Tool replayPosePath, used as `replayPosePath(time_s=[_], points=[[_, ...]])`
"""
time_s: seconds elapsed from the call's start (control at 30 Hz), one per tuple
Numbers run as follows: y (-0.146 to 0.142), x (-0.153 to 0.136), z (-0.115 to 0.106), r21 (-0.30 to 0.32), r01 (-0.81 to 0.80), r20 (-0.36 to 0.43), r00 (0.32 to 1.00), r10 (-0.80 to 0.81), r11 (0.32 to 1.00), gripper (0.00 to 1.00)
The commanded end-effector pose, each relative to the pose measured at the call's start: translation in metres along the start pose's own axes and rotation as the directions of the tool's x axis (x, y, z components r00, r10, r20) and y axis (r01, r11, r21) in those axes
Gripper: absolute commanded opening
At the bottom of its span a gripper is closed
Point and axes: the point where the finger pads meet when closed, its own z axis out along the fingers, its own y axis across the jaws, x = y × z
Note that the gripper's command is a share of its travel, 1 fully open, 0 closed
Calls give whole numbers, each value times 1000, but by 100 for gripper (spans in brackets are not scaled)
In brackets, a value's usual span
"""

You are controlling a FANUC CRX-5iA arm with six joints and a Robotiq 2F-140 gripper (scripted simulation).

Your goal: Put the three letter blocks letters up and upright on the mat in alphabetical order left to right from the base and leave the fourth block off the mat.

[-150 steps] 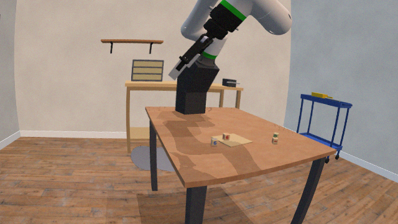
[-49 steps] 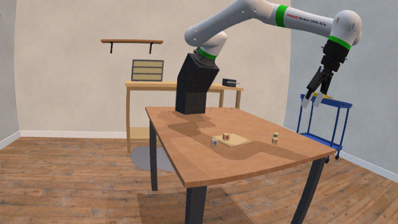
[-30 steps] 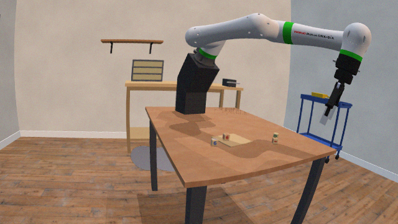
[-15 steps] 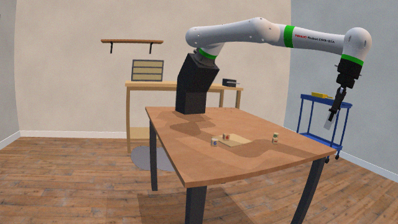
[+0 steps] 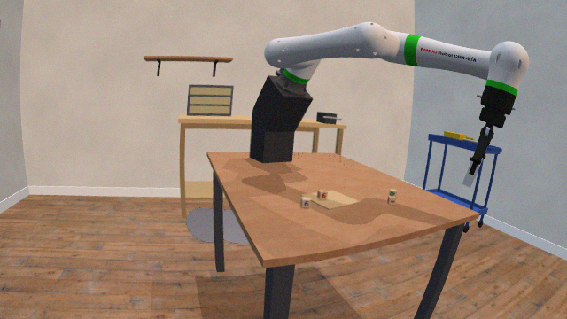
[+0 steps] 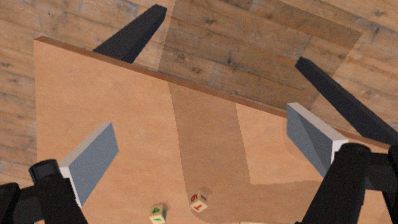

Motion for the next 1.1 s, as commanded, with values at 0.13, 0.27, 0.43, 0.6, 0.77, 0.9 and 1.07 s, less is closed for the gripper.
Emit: replayPosePath(time_s=[0.13,0.27,0.43,0.6,0.77,0.9,1.07], points=[[-1,2,1,-1,4,-10,1000,-4,1000,100],[-1,2,1,-1,4,-10,1000,-4,1000,100],[-9,7,8,-2,22,-32,999,-22,1000,100],[-9,7,8,-2,22,-32,999,-22,1000,100],[-9,7,8,-2,22,-32,999,-22,1000,100],[-16,10,14,-4,39,-54,998,-39,999,100],[-16,10,14,-4,39,-54,998,-39,999,100]])
